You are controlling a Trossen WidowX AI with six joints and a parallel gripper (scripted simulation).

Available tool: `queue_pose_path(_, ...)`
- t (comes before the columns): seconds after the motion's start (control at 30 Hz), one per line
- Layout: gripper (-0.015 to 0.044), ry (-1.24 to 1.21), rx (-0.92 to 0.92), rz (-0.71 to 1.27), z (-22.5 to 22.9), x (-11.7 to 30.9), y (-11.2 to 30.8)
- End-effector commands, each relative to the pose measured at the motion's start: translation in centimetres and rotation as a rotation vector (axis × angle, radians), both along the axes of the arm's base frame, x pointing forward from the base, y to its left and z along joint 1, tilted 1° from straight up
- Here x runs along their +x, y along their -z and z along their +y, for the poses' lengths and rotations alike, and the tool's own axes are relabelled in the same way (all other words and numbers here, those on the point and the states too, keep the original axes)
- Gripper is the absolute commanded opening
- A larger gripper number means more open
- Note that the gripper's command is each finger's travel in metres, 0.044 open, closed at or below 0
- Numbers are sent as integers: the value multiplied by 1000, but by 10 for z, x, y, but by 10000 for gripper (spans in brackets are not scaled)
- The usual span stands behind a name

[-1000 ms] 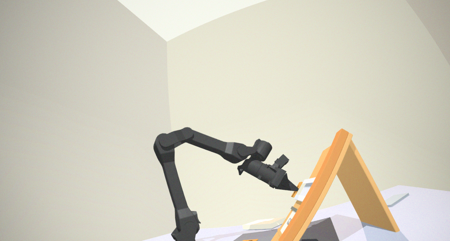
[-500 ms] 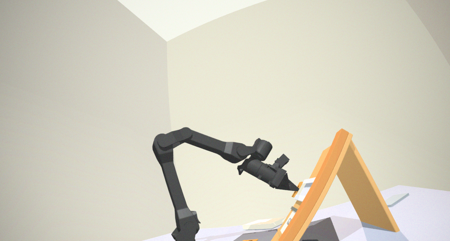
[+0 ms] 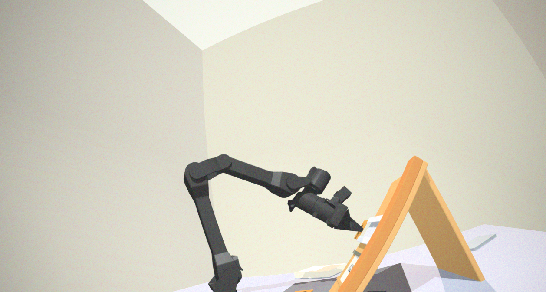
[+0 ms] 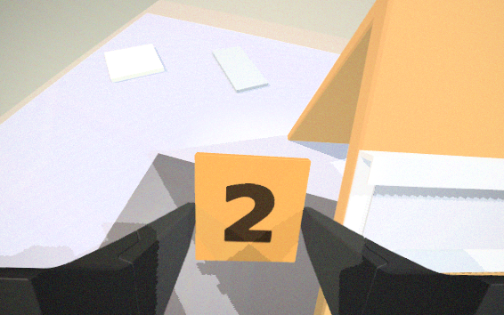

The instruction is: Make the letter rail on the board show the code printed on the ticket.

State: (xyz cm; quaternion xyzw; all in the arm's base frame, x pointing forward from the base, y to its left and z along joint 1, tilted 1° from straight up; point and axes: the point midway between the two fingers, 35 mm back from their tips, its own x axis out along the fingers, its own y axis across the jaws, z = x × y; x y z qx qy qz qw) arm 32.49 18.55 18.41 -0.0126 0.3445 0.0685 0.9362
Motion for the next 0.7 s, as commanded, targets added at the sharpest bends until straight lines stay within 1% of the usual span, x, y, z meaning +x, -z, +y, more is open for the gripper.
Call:
queue_pose_path(0.0, 0, -4, 1, 0, -2, 0, 0)
queue_pose_path(0.67, 0, -4, 0, 0, -12, 2, 1)
